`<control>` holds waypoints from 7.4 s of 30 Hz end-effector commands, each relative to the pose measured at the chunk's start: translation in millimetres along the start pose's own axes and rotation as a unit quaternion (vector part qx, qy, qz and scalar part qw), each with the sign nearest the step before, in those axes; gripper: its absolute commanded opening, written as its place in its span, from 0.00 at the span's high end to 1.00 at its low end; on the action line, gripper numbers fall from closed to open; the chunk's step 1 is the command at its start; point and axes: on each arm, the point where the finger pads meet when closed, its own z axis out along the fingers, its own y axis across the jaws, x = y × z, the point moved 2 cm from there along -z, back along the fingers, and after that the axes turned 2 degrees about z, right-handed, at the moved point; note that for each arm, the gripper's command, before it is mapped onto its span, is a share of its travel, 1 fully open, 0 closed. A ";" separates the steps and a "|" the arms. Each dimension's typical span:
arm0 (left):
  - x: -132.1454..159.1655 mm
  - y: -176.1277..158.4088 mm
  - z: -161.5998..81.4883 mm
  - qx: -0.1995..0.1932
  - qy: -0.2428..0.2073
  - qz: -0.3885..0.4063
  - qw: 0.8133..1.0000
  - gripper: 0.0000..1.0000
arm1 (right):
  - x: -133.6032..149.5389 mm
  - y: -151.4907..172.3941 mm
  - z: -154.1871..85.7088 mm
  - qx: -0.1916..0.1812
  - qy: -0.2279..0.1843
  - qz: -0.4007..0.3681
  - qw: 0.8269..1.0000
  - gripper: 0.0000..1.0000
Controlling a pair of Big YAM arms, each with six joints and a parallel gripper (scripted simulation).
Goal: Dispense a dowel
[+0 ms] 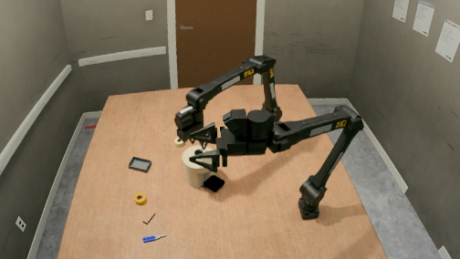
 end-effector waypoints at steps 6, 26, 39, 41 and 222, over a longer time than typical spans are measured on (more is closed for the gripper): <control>-6.5 -4.4 -2.2 0.002 -0.004 0.005 1.000 0.00 | -5.9 4.1 10.1 -0.001 -0.004 0.000 1.000 0.31; -6.5 -4.4 -2.2 0.002 -0.004 0.005 1.000 0.00 | -3.6 -8.7 35.4 -0.001 -0.003 0.010 1.000 0.31; -6.5 -4.4 -2.2 0.002 -0.004 0.005 1.000 0.00 | -2.7 -10.1 52.1 -0.001 -0.003 0.010 1.000 0.31; -6.5 -4.4 -2.2 0.002 -0.004 0.005 1.000 0.00 | -2.4 -11.2 55.5 -0.001 -0.003 0.011 1.000 0.31; 10.3 -74.0 16.7 0.006 -0.015 0.007 1.000 0.00 | 13.0 -158.9 -111.8 0.209 -0.298 -0.212 0.907 0.31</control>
